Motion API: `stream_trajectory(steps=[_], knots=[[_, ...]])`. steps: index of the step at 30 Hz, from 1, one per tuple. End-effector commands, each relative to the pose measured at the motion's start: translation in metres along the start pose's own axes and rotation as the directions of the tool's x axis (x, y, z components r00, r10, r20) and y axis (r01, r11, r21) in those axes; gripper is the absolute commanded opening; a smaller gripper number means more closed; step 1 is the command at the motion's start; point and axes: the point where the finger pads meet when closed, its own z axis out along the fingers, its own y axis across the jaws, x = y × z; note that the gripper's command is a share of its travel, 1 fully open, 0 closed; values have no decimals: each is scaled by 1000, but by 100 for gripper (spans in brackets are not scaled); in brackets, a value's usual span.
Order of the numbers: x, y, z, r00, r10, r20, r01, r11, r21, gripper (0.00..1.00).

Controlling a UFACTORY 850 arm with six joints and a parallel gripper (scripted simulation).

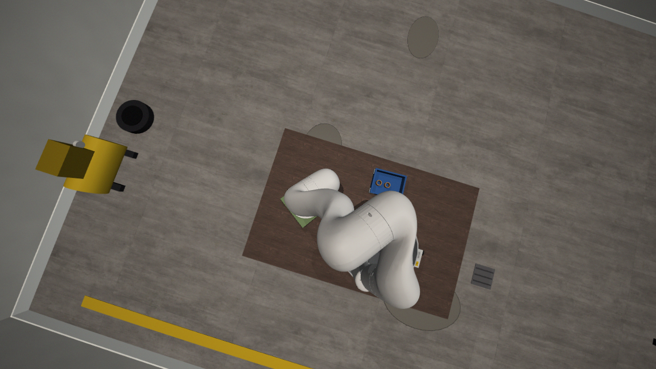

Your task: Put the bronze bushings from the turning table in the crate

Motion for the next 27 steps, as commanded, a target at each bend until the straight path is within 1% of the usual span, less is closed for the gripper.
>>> stream_trajectory(steps=[1, 6, 10, 27], knots=[[1, -1, -21, 1000, 0, 4, 0, 1000, -6, 0], [1, -1, -44, 1000, 0, 4, 0, 1000, -6, 0], [1, -1, -53, 1000, 0, 4, 0, 1000, -6, 0], [1, -1, -54, 1000, 0, 4, 0, 1000, -6, 0]])
